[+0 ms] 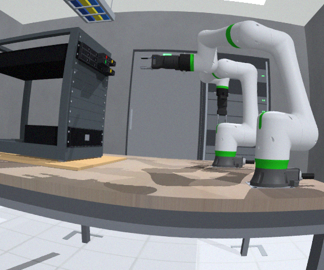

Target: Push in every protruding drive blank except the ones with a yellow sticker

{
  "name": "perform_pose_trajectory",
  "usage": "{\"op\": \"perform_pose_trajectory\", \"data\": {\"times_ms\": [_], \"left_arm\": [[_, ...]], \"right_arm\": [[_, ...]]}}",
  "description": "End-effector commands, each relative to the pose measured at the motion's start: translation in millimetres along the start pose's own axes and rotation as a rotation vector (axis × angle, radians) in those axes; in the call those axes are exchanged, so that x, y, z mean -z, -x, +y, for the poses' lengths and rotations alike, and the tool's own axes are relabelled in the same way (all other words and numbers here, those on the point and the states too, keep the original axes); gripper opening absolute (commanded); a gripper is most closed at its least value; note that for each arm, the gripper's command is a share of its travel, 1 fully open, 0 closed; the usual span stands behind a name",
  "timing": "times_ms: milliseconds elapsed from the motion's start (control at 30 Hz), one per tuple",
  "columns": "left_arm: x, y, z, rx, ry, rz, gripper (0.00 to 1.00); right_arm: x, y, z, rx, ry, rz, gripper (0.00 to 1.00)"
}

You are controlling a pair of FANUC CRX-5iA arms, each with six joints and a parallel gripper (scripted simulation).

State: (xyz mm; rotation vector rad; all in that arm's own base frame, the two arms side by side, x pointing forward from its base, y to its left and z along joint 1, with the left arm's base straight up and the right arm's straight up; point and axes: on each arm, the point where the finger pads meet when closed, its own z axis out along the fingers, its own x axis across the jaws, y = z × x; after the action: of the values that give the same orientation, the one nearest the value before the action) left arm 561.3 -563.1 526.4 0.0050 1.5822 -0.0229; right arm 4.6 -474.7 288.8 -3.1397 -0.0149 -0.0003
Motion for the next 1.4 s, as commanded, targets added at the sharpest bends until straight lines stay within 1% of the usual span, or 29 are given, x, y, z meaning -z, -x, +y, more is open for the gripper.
{"op": "perform_pose_trajectory", "data": {"times_ms": [0, 233, 1367], "left_arm": [[2.6, 3.4, -4.4, -0.003, -0.009, -0.008, 1.0], [5.3, 4.9, -9.2, -0.009, -0.018, -0.014, 1.0], [5.4, 5.0, -9.3, -0.009, -0.018, -0.014, 1.0]], "right_arm": [[0.8, 0.1, 0.2, 0.0, 0.002, 0.0, 1.0], [0.8, 0.1, 0.2, 0.0, 0.002, 0.0, 1.0], [0.8, 0.1, 0.2, 0.0, 0.002, 0.0, 1.0]]}}
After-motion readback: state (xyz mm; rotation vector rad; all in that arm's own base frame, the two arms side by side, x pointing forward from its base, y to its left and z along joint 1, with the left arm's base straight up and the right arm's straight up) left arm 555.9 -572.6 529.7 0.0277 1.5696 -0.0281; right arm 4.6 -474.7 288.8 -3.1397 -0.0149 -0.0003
